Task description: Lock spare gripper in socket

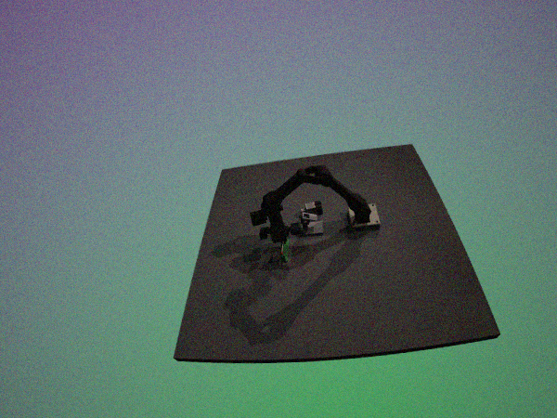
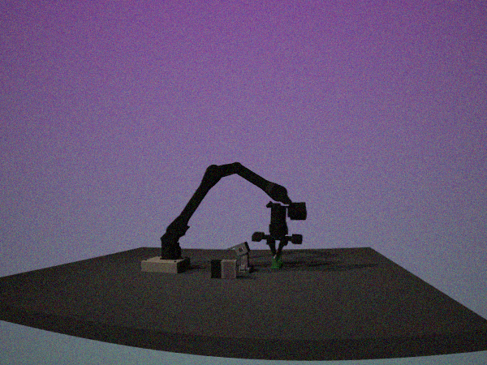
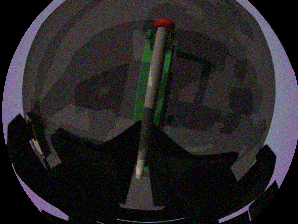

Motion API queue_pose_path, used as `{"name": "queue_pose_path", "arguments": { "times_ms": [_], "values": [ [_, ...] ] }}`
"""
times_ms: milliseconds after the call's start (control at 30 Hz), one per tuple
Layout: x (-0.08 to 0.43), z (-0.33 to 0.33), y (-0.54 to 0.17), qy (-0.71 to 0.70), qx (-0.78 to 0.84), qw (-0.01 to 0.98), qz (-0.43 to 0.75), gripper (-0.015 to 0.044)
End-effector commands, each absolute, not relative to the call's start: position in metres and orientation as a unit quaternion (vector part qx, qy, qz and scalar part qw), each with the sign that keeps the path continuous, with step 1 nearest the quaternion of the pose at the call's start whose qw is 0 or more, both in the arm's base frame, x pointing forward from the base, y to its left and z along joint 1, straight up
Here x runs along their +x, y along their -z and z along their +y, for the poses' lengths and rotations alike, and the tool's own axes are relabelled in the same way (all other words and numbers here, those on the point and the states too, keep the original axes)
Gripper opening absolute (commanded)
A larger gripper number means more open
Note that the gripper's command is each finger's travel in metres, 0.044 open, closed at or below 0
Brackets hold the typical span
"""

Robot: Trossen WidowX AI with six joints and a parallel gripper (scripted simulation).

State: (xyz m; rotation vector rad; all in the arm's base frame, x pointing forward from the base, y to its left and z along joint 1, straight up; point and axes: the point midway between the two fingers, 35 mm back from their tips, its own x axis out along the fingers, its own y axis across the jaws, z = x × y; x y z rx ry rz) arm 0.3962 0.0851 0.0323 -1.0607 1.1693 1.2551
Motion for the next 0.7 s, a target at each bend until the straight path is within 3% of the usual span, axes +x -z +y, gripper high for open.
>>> {"name": "queue_pose_path", "arguments": {
  "times_ms": [0,667],
  "values": [
    [0.3957,0.0849,-0.0258,-0.528,-0.445,0.532,0.491,0.0000],
    [0.3947,0.0848,-0.0218,-0.527,-0.446,0.533,0.489,0.0000]
  ]
}}
